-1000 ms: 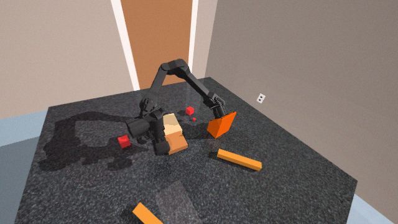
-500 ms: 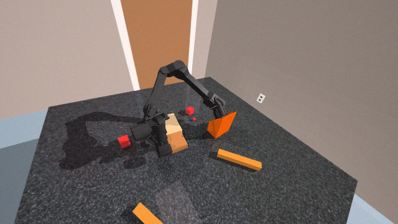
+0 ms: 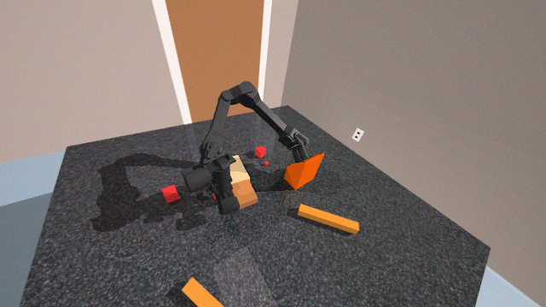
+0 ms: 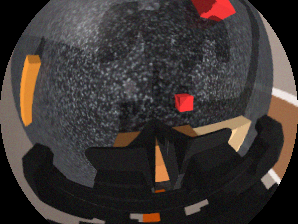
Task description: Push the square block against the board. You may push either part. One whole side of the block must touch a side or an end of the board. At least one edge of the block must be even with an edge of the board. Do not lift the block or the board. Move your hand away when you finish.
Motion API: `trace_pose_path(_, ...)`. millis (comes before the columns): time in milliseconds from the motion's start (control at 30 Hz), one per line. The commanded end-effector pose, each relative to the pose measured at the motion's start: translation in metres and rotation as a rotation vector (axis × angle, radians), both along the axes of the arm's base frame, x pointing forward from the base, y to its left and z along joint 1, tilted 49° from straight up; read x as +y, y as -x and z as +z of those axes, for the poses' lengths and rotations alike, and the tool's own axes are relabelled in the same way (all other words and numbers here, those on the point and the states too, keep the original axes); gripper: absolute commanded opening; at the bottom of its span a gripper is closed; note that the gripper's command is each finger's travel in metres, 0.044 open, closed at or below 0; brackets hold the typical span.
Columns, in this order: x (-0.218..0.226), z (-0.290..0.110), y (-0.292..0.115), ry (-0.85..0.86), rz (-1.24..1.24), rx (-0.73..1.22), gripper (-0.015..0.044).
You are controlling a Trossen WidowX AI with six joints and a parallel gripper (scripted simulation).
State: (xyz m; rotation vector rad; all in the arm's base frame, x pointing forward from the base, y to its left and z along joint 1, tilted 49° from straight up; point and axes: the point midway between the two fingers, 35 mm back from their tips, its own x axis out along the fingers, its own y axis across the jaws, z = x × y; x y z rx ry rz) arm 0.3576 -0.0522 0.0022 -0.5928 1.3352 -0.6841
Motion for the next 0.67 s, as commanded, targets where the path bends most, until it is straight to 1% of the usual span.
trace_pose_path(0, -0.0007, -0.0001, 0.0041, 0.002, -0.002, 0.000, 0.0000)
trace_pose_path(400, -0.0007, -0.0016, 0.0130, 0.002, -0.002, 0.000, 0.0000)
trace_pose_path(633, -0.0005, -0.0005, 0.0057, 0.002, -0.002, 0.000, 0.0000)
